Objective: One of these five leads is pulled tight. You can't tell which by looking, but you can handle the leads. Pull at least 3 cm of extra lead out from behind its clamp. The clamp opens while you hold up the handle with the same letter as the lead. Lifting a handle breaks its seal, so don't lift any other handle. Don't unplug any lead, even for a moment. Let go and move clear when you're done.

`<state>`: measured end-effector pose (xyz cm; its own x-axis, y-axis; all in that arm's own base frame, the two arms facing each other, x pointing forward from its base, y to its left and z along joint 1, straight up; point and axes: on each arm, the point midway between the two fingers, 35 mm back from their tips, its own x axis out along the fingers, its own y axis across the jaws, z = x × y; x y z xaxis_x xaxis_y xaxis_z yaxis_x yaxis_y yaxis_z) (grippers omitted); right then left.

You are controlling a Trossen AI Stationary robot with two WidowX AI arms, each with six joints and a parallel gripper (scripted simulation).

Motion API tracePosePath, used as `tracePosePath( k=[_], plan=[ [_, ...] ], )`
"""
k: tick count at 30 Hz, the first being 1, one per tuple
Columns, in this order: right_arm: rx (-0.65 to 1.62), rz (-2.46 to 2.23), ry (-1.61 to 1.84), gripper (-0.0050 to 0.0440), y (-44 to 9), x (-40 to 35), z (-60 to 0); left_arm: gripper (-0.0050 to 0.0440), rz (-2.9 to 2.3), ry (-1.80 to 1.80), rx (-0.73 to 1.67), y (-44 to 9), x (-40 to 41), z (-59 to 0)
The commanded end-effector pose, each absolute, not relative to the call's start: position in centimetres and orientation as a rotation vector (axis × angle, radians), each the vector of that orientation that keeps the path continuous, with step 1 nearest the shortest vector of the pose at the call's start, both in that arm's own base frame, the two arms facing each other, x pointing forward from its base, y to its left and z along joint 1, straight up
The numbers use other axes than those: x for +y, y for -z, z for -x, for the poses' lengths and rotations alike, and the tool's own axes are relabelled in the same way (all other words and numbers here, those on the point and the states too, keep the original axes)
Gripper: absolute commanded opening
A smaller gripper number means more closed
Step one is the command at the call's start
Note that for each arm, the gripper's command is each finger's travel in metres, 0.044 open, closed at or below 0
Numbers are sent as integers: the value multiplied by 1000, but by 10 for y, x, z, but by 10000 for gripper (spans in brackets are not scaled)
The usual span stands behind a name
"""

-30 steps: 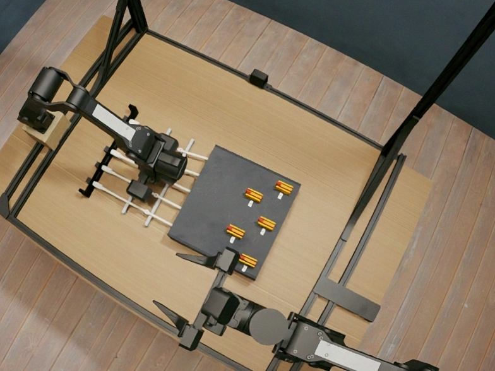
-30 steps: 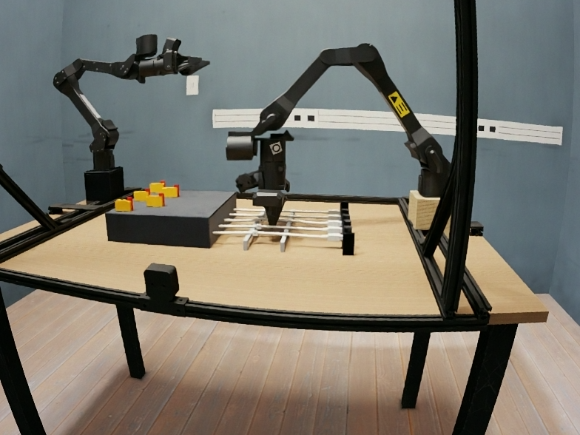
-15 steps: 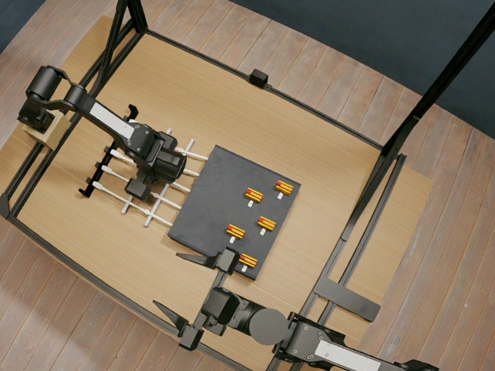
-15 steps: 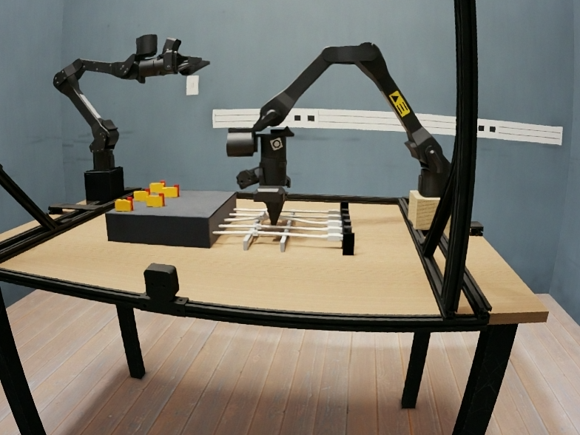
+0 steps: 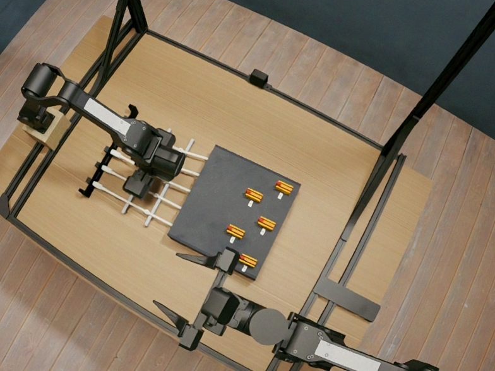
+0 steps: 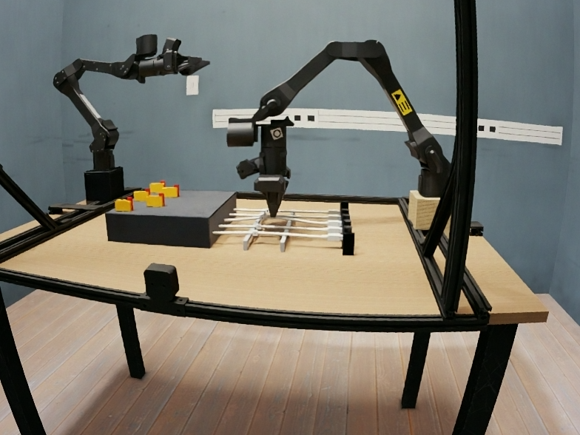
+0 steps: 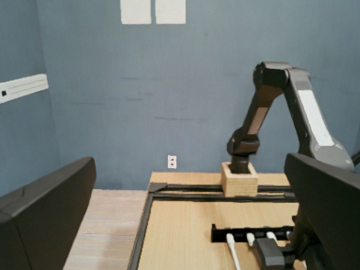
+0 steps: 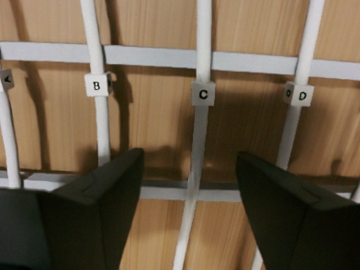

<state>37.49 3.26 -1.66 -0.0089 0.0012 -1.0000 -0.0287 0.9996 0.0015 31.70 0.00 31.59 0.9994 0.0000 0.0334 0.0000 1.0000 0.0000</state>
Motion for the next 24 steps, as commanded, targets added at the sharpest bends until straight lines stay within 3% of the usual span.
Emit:
tracePosePath(
  k=[1, 16, 17, 24],
  plan=[
    [1571, 13, -13, 209, 3, -18, -380, 440, 0, 0, -49, -323, 0, -316],
    [1571, 13, -13, 209, 3, -18, -380, 440, 0, 0, -49, -323, 0, -316],
    [1571, 13, -13, 209, 53, -18, -380, 440, 0, 0, -49, -323, 0, -316],
    [1571, 13, -13, 209, 53, -18, -380, 440, 0, 0, -49, -323, 0, -316]
  ],
)
